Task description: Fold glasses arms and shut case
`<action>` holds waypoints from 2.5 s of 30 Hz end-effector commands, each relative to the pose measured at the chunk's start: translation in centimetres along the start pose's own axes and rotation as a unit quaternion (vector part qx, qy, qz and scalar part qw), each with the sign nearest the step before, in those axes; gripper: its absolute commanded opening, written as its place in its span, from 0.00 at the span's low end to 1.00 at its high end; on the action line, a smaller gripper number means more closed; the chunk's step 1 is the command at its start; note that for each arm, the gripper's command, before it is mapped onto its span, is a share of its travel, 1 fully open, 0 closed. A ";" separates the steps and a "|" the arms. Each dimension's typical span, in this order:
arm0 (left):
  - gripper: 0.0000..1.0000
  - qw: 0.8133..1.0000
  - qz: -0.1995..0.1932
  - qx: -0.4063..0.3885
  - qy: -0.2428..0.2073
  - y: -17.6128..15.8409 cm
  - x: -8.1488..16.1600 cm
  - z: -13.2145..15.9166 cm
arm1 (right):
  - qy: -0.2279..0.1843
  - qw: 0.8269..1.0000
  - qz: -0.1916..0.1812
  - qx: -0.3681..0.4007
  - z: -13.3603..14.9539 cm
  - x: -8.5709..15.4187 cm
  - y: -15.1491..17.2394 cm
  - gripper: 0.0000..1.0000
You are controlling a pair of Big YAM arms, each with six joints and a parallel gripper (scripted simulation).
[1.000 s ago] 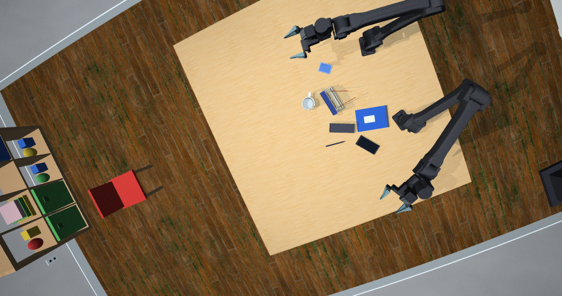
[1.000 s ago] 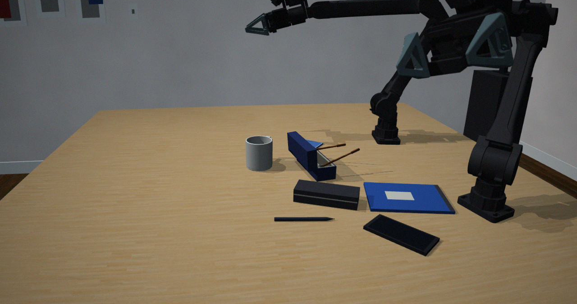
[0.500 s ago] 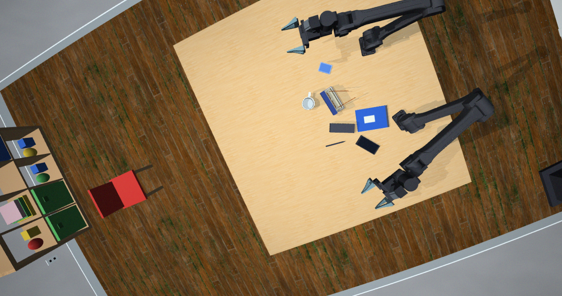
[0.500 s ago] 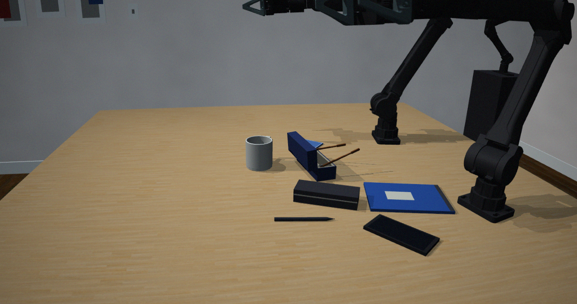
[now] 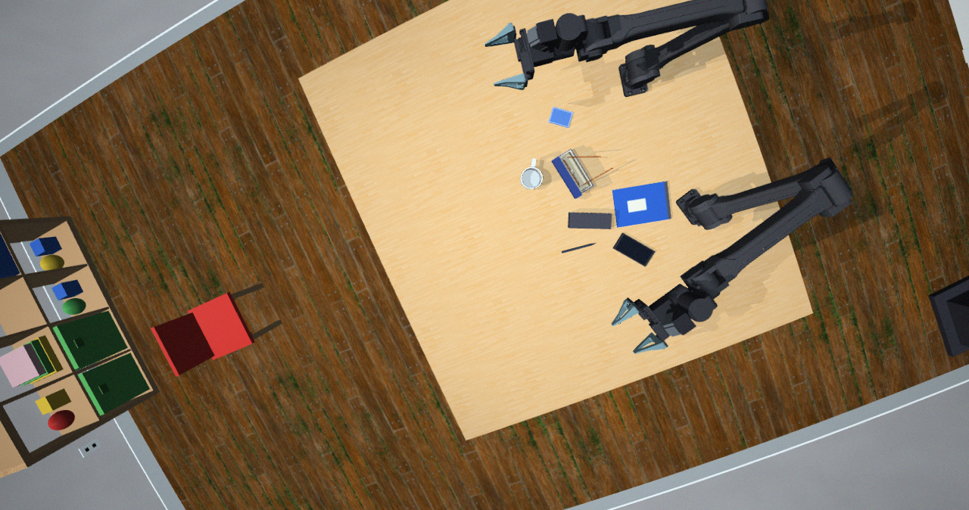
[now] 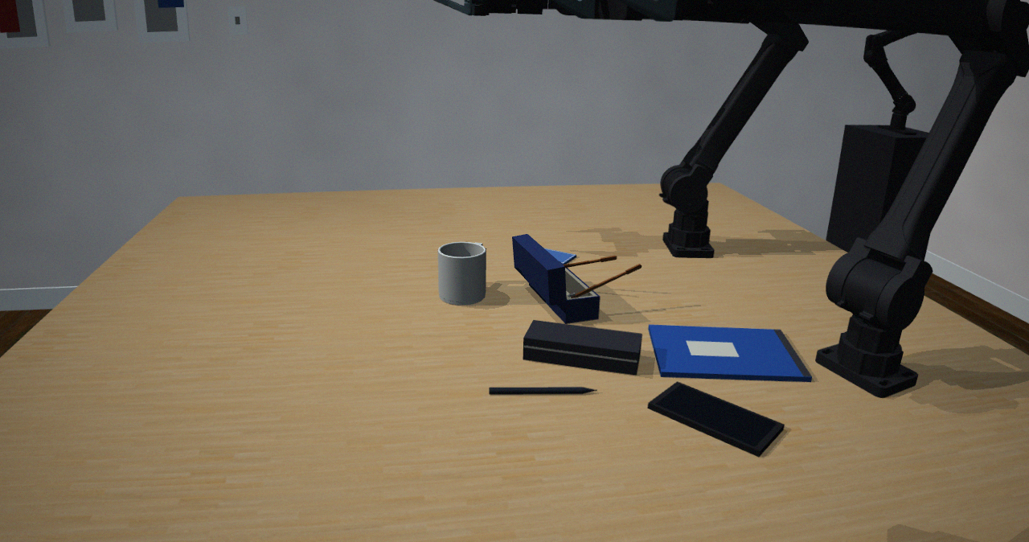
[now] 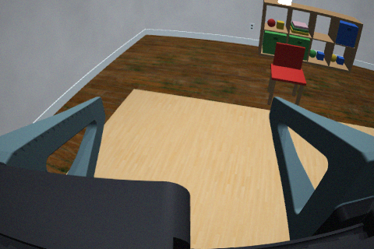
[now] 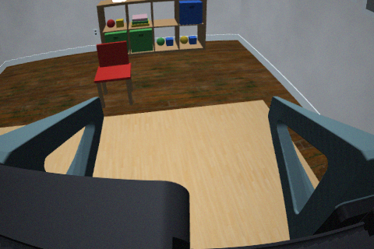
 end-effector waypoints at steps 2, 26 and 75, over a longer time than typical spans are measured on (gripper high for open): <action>1.00 0.999 -0.002 -0.002 -0.037 0.5 -0.2 -4.9 | -0.042 0.999 0.006 -0.006 -5.2 0.5 -0.5 1.00; 1.00 1.000 -0.002 0.009 -0.011 0.6 0.8 -1.0 | -0.016 1.000 0.004 -0.009 -2.0 0.5 -0.5 1.00; 0.96 0.909 0.294 -0.231 0.186 -15.2 1.4 19.6 | -0.017 1.000 0.003 -0.009 -1.3 0.3 -0.5 1.00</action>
Point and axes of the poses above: on each arm, the point where the finger pads meet when closed, its own x axis back along the fingers, its own y axis across the jaws, z = x × y, the point moved 3 cm from there along x, back along the fingers, and after that the axes turned 3 degrees about -x, right-handed, at the moved point
